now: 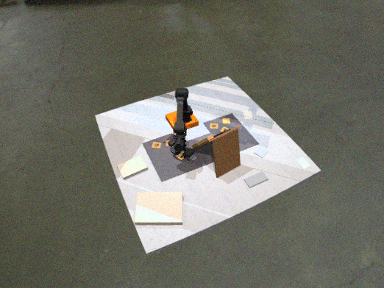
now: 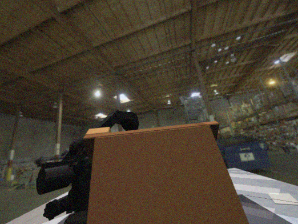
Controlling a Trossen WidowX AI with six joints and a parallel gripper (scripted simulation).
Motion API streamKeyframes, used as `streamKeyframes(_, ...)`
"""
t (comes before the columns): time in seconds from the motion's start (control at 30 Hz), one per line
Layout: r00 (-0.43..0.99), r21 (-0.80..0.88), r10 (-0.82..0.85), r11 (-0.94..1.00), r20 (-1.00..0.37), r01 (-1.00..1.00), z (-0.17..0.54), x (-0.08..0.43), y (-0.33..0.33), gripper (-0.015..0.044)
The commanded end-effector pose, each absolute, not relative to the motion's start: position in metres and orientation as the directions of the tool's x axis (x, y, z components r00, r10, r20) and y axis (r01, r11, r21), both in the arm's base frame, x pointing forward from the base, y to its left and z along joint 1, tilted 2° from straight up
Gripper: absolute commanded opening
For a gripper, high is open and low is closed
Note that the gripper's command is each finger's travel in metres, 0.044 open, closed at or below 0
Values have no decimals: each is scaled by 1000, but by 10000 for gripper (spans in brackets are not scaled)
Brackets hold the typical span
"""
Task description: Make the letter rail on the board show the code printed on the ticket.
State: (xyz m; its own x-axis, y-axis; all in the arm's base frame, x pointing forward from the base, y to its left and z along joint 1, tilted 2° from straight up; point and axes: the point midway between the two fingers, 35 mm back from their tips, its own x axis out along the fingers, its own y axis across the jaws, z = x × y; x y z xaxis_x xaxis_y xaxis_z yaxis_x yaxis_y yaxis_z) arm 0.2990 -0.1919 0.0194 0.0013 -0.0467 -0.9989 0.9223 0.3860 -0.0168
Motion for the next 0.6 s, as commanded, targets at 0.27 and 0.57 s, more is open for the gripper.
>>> streamKeyframes(0.27, 3, -17, -51, 382, -999, 924, 26, 299, -191, 0)
streamKeyframes(0.57, 3, -17, -51, 382, -999, 924, 30, 298, -191, 0)
